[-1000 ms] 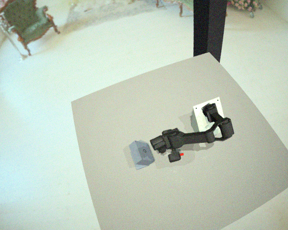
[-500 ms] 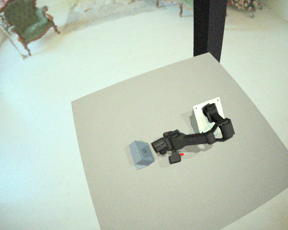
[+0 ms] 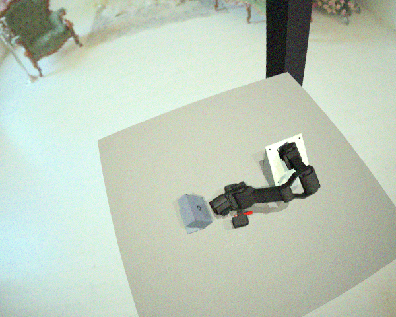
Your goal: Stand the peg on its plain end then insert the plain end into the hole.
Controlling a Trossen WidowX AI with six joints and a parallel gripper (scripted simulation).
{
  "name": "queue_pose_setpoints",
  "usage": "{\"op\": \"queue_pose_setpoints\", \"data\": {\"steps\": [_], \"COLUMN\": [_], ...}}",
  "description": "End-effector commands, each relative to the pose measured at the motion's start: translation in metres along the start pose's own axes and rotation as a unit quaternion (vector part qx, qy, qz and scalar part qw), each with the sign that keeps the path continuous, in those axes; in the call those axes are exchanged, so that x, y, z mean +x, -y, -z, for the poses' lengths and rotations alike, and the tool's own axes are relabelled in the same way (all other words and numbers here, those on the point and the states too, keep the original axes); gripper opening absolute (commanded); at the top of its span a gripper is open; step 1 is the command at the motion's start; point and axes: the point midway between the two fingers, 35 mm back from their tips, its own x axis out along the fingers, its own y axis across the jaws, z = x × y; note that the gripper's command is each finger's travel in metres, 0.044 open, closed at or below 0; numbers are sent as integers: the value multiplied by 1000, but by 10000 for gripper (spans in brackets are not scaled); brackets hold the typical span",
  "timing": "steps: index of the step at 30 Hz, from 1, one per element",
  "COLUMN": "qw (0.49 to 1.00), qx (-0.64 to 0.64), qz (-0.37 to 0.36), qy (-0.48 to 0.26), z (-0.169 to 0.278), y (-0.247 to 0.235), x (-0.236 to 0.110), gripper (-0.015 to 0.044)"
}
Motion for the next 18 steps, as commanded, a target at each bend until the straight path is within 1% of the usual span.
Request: {"op": "queue_pose_setpoints", "data": {"steps": [1,18], "qw": [1000,1000], "qx": [6,7], "qz": [4,0], "qy": [-2,-2], "z": [1,3], "y": [3,2], "x": [8,35], "gripper": [440,440]}}
